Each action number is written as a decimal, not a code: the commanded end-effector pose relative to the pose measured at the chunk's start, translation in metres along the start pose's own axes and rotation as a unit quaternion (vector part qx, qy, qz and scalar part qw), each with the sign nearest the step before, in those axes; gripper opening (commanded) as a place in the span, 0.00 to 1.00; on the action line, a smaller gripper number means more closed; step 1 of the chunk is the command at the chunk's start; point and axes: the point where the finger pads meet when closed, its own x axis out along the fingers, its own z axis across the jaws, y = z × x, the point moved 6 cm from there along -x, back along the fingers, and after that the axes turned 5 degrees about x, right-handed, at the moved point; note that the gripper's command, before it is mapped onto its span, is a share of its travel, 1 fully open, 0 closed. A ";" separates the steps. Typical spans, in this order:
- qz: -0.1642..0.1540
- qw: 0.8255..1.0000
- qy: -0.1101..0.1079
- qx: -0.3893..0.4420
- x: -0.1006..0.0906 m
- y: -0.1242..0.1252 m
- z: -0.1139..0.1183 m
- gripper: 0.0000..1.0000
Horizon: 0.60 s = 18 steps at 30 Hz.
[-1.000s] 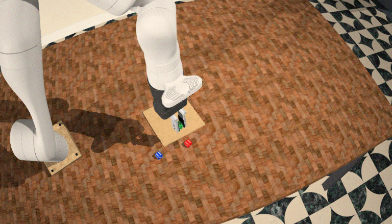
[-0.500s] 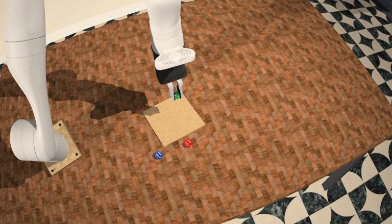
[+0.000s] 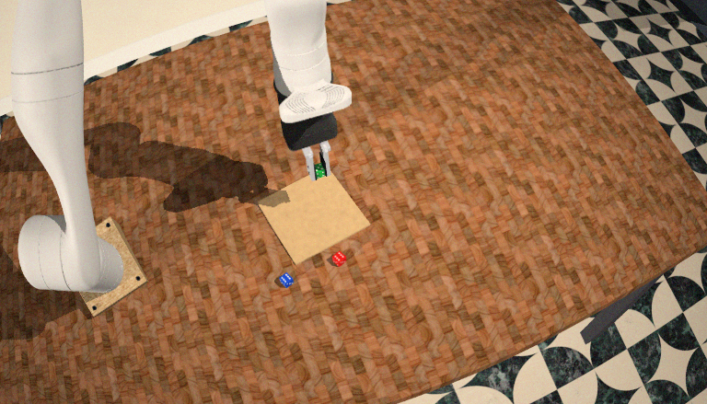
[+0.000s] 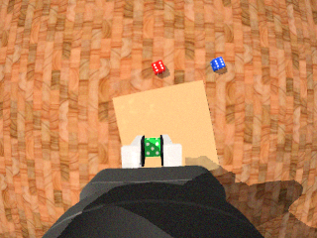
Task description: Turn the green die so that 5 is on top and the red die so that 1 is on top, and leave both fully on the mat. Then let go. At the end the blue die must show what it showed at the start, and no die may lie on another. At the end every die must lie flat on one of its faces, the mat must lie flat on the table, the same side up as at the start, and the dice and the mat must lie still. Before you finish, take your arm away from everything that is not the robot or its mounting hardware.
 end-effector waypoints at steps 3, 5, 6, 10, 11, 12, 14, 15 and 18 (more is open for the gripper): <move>0.000 1.000 0.001 0.000 0.000 0.000 0.000 0.34; 0.000 1.000 0.001 0.000 0.000 0.000 0.000 0.34; 0.000 1.000 0.001 0.000 0.001 0.000 0.000 0.34; 0.000 1.000 0.001 0.002 0.007 0.000 0.000 0.34; 0.000 1.000 0.001 0.002 0.009 0.000 -0.001 0.34; 0.000 1.000 0.001 0.002 0.012 0.000 -0.001 0.34; 0.000 1.000 0.001 0.002 0.019 0.000 -0.001 0.34; 0.000 1.000 0.001 0.002 0.023 0.000 -0.001 0.34; 0.000 1.000 0.001 0.002 0.037 0.000 -0.001 0.34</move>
